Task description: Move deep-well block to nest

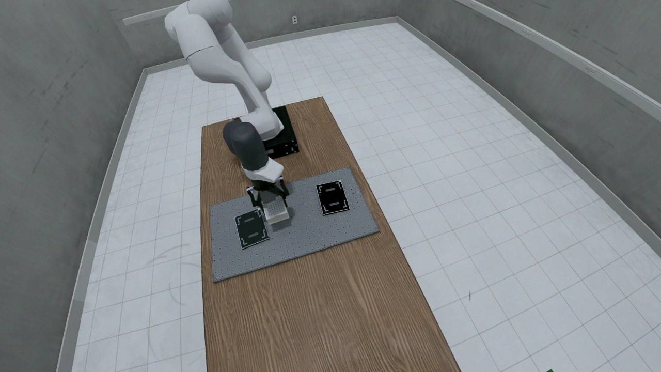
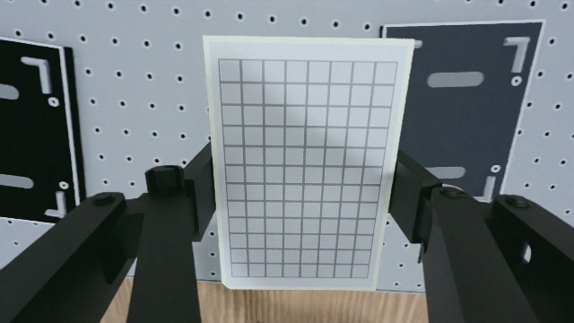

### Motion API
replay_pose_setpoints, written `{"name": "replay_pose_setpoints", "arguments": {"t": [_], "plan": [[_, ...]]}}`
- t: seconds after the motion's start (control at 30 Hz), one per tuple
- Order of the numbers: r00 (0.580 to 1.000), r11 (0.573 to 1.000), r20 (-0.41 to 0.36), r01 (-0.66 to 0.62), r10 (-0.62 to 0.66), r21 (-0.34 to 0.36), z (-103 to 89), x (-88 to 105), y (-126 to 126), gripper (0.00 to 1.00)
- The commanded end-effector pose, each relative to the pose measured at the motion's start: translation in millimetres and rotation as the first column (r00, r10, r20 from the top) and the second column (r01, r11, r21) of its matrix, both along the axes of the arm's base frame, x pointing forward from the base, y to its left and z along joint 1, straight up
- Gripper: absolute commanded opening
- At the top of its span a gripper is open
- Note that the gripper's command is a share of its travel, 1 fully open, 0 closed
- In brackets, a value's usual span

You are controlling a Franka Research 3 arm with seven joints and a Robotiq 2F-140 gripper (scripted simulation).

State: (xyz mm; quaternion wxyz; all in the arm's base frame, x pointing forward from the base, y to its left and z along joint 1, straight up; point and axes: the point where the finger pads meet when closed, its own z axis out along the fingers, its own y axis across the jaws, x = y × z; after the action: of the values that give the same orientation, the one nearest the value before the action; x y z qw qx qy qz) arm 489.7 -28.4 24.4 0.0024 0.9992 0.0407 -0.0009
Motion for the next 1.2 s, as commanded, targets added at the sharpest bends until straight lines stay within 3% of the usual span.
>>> {"name": "replay_pose_setpoints", "arguments": {"t": [0.0,1.17], "plan": [[0.999,0.999,-0.001,-0.039,0.039,0.0,0.5,1.5,-10.7,0.6],[0.999,0.999,-0.001,-0.039,0.039,0.0,1.0,13.0,-113.4,0.6]]}}
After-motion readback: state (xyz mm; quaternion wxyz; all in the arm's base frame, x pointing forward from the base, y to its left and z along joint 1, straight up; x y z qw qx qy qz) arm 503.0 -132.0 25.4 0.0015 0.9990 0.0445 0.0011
